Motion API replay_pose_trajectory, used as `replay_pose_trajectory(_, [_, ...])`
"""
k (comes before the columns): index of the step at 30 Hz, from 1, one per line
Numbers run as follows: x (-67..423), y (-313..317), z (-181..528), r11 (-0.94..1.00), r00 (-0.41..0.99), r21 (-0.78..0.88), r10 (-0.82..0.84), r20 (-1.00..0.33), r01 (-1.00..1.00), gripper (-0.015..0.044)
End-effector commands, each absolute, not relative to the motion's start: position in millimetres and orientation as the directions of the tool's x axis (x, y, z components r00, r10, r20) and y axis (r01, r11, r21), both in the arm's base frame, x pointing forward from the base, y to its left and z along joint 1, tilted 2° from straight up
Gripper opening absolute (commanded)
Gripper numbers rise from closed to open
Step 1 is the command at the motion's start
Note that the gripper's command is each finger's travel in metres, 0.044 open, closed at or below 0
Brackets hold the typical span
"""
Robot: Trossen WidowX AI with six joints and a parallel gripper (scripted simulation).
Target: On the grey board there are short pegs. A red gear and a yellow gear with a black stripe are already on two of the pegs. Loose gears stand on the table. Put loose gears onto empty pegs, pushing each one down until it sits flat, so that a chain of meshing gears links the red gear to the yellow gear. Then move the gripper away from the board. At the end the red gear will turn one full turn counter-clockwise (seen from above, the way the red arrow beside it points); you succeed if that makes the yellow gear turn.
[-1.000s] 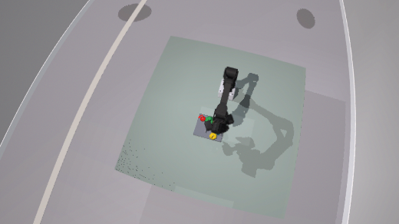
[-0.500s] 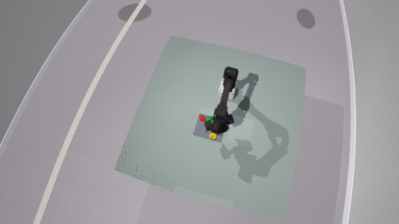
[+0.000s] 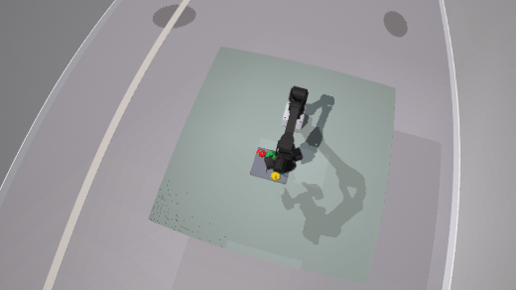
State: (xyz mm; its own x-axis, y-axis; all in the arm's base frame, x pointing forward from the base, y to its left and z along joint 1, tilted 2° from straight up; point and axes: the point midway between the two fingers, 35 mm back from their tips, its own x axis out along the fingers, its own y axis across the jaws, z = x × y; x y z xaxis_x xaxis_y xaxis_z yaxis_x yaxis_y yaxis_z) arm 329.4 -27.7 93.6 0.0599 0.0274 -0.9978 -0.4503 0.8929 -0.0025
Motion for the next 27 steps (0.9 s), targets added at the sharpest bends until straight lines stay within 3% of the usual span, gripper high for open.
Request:
replay_pose_trajectory(1, [328.8,-27.6,93.7,0.891,0.057,-0.001,0.028,-0.998,-0.453,0.0440])
replay_pose_trajectory(9, [328.8,-17.5,95.4,0.891,0.057,0.000,0.029,-0.998,-0.453,0.0440])
replay_pose_trajectory(17, [304.9,100.4,116.0,0.891,0.053,0.009,0.037,-0.998,-0.454,0.0440])
replay_pose_trajectory(27, [224.2,212.9,139.9,0.891,0.048,0.023,0.050,-0.998,-0.454,0.0440])
